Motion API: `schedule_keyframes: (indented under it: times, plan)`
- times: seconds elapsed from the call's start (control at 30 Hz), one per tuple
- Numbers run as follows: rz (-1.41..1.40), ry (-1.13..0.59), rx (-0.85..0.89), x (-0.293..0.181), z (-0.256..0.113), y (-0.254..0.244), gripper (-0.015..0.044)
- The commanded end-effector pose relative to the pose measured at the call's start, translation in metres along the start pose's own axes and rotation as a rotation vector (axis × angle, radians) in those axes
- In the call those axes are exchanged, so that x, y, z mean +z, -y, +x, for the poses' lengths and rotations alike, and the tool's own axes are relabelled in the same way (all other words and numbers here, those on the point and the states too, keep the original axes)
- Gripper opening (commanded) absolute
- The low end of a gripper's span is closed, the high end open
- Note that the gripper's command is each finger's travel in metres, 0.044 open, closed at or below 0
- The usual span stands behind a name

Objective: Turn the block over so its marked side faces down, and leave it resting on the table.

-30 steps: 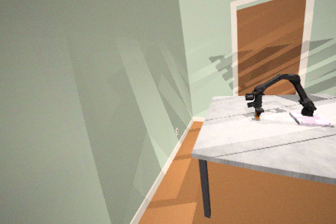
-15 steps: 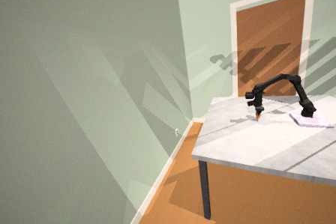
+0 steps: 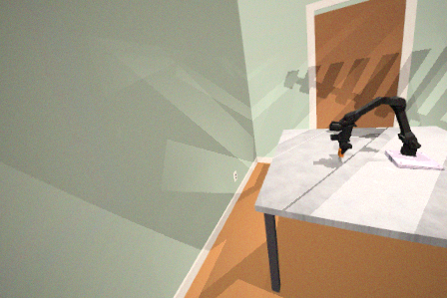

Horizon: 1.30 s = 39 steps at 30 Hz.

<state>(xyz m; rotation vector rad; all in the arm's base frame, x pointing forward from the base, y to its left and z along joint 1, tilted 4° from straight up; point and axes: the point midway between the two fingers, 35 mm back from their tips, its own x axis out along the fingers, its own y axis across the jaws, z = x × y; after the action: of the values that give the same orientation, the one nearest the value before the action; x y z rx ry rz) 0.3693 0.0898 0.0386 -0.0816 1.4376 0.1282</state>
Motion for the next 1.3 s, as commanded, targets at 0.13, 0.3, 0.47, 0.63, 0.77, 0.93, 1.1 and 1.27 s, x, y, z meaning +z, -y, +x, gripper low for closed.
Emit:
schedule_keyframes:
  times: [0.13,0.3,0.47,0.63,0.77,0.93,1.1,1.27]
  plan:
    - [-0.001,0.132,-0.007,-0.001,0.002,0.001,0.0]
    - [0.001,0.206,-0.007,-0.002,0.004,0.0,0.0]
    - [0.003,0.28,-0.006,-0.004,0.004,0.0,0.0]
    - [0.006,0.354,-0.004,-0.007,0.003,0.0,0.0]
    - [0.009,0.411,-0.002,-0.01,0.002,0.001,0.0]
    - [0.009,0.421,-0.002,-0.011,0.002,0.001,0.0]
    - [0.007,0.47,-0.003,-0.006,0.012,0.0,0.0]
    - [0.003,0.541,-0.004,-0.001,0.024,-0.001,0.0]
